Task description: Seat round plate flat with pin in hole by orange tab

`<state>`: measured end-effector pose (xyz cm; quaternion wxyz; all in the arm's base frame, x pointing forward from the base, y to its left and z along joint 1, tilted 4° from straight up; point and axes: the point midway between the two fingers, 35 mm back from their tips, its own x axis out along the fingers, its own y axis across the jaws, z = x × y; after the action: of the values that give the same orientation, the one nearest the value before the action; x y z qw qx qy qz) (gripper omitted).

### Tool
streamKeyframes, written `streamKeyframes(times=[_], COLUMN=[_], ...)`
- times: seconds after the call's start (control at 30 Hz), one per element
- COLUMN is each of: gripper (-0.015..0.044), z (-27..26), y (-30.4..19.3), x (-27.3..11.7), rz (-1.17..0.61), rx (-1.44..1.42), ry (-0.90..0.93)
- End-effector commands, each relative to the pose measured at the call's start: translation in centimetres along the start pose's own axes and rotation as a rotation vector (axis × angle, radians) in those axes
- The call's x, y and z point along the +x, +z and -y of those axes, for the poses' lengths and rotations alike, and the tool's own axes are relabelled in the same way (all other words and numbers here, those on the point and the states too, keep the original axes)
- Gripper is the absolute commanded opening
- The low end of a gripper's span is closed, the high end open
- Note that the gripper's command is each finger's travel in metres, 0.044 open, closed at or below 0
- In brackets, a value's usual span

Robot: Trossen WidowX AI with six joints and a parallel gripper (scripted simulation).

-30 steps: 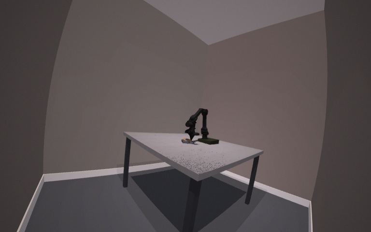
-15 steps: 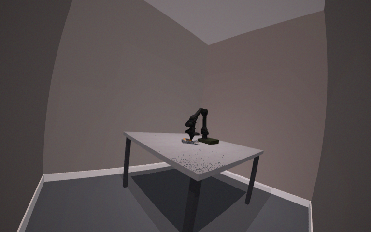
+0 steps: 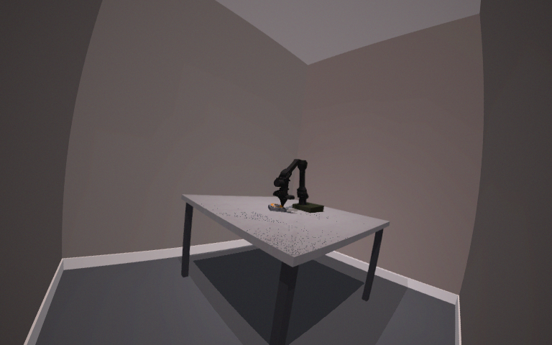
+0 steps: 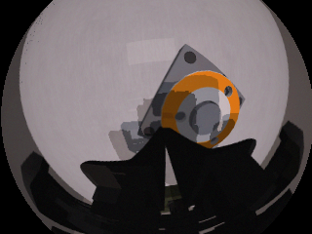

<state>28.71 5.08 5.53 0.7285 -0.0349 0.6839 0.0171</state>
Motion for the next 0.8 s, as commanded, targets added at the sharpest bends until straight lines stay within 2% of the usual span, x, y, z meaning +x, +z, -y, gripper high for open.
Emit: streamKeyframes(times=[0.0, 0.77], gripper=[0.0, 0.0], z=[-0.02, -0.02], y=[0.75, 0.98], x=[-0.15, -0.16], rz=[0.029, 0.029], rx=[0.002, 0.002], ry=[0.001, 0.001])
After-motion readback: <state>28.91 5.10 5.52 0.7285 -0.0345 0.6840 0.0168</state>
